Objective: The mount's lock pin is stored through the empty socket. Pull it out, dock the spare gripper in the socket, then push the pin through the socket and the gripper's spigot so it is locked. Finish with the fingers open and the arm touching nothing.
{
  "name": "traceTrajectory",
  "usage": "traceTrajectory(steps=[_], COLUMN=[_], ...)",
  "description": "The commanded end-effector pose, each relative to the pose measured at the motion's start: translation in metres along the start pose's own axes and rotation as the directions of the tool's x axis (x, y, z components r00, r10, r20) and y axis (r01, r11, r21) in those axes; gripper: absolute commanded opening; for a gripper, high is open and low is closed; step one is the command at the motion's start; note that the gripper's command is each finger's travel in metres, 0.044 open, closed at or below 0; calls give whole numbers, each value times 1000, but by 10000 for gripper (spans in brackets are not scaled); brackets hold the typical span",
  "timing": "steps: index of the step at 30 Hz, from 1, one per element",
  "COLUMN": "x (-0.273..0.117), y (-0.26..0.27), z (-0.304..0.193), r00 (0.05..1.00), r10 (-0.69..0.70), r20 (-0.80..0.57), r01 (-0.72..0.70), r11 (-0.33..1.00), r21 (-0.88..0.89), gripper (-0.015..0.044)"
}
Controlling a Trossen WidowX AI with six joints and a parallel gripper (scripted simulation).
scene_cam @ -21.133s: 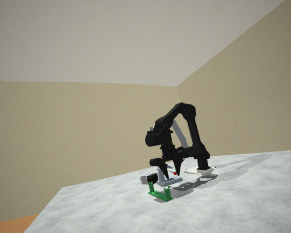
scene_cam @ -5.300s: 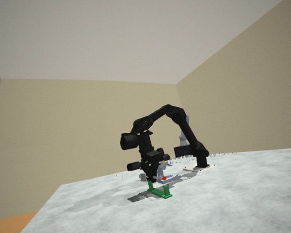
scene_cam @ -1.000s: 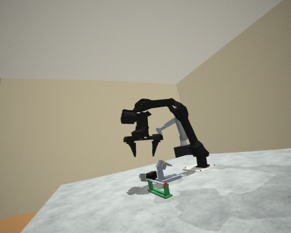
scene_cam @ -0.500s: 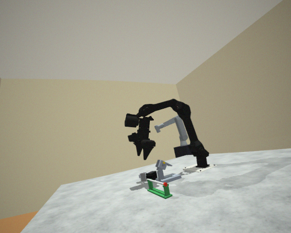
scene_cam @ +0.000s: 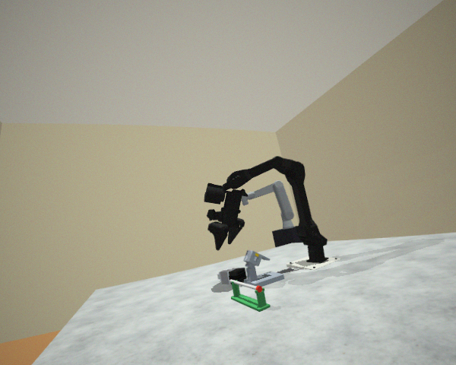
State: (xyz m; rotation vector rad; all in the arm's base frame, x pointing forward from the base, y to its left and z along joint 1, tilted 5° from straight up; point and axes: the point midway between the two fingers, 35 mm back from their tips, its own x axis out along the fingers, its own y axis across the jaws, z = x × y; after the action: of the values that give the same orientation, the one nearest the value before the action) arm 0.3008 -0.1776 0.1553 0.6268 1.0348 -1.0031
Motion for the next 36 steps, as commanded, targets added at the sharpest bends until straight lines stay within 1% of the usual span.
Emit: traceTrajectory(steps=[1,12,15,24,36], x=[2,6,15,62,77], y=[-18,-15,-13,-9,-8], z=[2,4,0,-24,-31], r00=[998,998,998,998,998], r10=[-29,-28,-28,-28,-28], r20=[51,49,49,49,49], r01=[17,17,17,17,17], r11=[975,975,975,975,975], r21=[221,221,221,221,221], gripper=[440,440,440,440,440])
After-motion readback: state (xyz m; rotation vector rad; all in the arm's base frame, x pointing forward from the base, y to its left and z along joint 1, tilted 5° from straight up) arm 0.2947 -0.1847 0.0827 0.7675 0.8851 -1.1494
